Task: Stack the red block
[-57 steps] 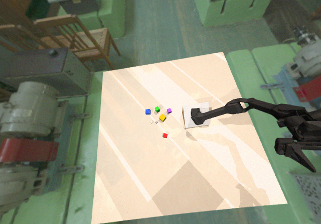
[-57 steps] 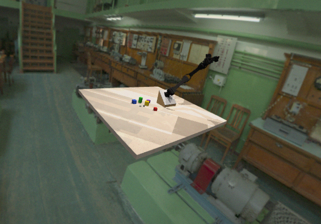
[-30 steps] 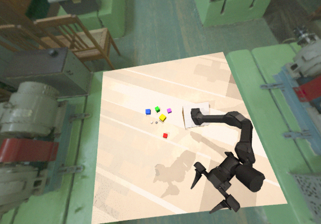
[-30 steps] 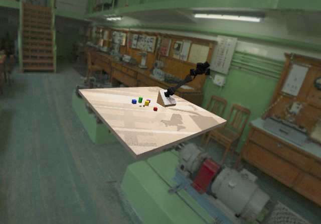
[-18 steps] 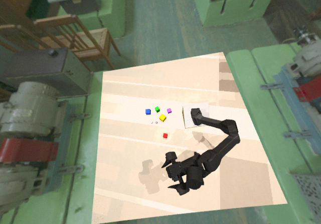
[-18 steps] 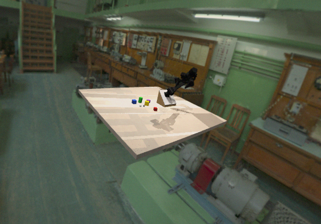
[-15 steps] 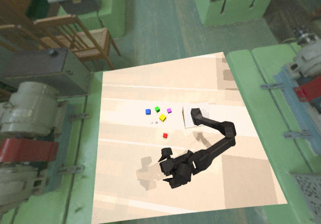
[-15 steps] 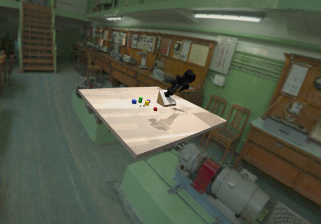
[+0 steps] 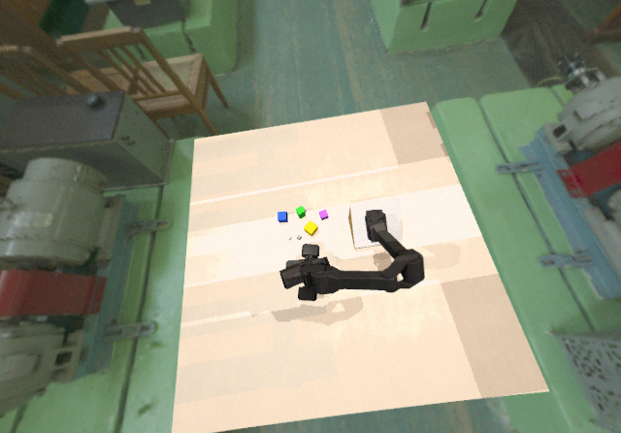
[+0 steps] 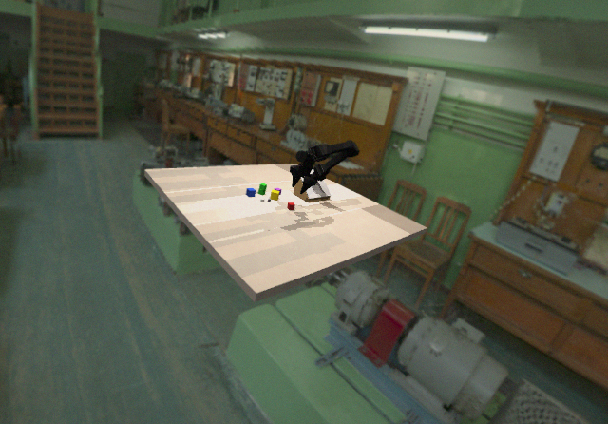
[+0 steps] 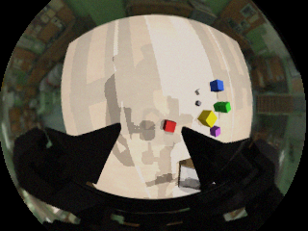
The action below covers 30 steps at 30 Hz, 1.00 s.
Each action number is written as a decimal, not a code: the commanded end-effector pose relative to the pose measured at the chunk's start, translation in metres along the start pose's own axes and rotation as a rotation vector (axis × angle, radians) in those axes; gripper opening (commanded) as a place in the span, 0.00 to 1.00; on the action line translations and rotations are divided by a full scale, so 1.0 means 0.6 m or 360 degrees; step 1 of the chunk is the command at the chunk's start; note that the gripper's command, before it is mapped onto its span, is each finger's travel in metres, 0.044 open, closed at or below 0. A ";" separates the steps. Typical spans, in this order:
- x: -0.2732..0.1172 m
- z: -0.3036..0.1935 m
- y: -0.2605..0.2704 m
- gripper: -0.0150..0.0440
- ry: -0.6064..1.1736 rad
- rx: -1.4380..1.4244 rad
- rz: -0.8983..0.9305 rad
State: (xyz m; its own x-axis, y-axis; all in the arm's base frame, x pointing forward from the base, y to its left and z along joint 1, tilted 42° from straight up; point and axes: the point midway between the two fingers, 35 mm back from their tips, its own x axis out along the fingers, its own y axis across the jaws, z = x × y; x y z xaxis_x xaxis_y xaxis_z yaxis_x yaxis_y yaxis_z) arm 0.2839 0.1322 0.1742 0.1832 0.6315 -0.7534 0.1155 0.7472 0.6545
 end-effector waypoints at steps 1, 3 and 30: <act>0.051 -0.040 -0.074 1.00 0.0289 0.0177 -0.0011; 0.062 -0.054 -0.093 1.00 0.0367 0.0234 -0.0007; 0.146 -0.064 -0.105 1.00 0.0377 0.0241 -0.0004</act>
State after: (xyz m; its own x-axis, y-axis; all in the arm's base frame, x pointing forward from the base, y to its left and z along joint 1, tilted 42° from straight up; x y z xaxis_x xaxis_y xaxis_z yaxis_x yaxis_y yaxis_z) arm 0.2560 0.1459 0.0676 -0.0471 0.6700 -0.7409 0.2560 0.7250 0.6394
